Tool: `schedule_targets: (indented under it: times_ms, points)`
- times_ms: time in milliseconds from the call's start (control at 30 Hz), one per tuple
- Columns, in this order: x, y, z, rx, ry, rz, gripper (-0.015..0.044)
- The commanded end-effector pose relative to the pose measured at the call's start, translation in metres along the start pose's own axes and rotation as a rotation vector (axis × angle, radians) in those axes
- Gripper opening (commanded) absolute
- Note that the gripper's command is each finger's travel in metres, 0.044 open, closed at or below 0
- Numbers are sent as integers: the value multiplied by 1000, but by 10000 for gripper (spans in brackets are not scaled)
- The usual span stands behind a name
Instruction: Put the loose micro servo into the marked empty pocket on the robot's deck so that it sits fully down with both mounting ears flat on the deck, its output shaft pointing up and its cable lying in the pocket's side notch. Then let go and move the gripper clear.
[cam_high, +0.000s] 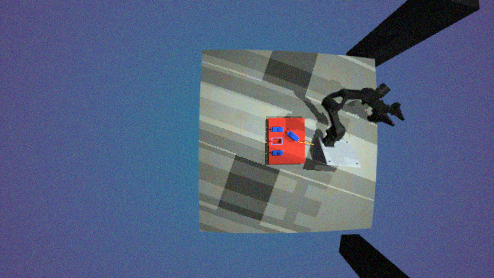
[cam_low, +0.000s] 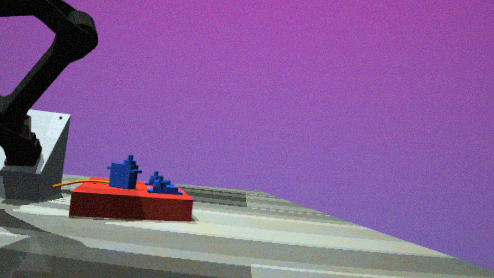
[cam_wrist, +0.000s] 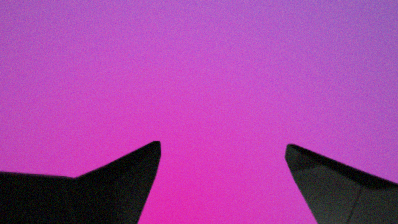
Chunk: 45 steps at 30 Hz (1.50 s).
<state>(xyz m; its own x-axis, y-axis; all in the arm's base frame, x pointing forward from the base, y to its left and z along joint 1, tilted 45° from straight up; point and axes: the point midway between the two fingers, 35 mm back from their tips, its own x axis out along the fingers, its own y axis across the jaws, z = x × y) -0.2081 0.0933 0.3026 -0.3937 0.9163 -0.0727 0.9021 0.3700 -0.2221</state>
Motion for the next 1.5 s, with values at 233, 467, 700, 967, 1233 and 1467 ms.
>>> schedule_targets:
  times_ms: [233,467,700,967,1233,1467]
  points:
    - [-13,-18,6,4,-34,-89,440]
    - [-46,-50,20,2,-107,-275,440]
    - [-87,-75,35,-15,-189,-465,440]
    - [-140,-92,51,-33,-293,-669,440]
    - [-200,-95,65,-66,-409,-877,440]
    - [-252,-86,76,-104,-509,-1044,440]
